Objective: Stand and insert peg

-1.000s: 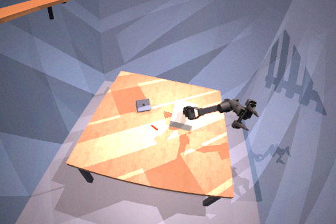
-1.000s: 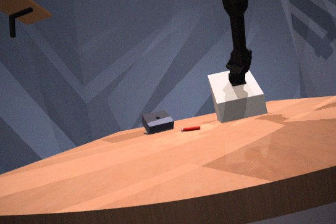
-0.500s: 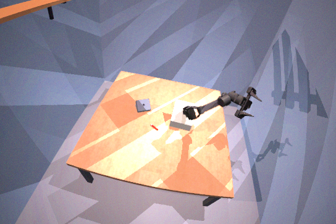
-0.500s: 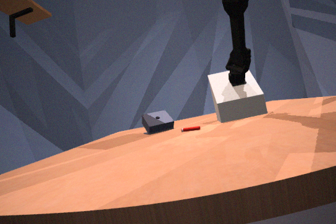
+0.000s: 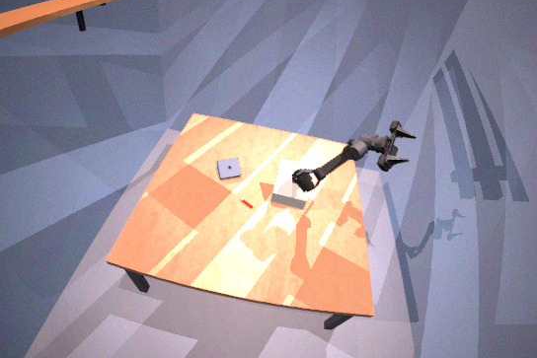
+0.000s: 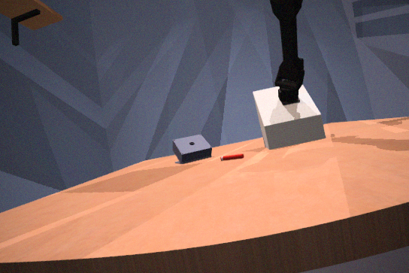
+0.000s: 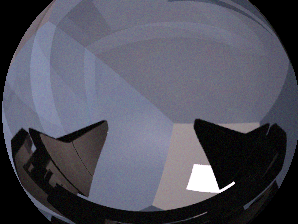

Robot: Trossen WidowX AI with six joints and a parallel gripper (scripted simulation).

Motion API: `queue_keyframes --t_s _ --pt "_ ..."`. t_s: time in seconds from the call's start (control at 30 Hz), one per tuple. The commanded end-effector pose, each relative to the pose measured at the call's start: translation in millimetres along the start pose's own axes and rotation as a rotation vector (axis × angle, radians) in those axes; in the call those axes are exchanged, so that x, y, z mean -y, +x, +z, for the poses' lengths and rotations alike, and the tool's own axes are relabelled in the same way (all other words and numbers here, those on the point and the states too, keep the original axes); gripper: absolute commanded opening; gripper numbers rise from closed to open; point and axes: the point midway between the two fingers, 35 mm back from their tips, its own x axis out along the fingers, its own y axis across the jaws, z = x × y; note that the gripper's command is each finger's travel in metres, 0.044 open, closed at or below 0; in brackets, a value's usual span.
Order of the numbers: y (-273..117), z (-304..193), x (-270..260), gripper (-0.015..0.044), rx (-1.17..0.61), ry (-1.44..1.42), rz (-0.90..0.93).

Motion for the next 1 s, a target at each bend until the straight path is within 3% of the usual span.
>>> queue_keyframes --t_s 0.0,0.5,0.97 --pt "-9 -4 11 0.0440 0.017 0.003 -0.045" --pt "-41 -27 55 0.0440 0.013 -0.030 -0.211" --pt "-86 -58 103 0.0440 -0.093 -0.161 -0.407"
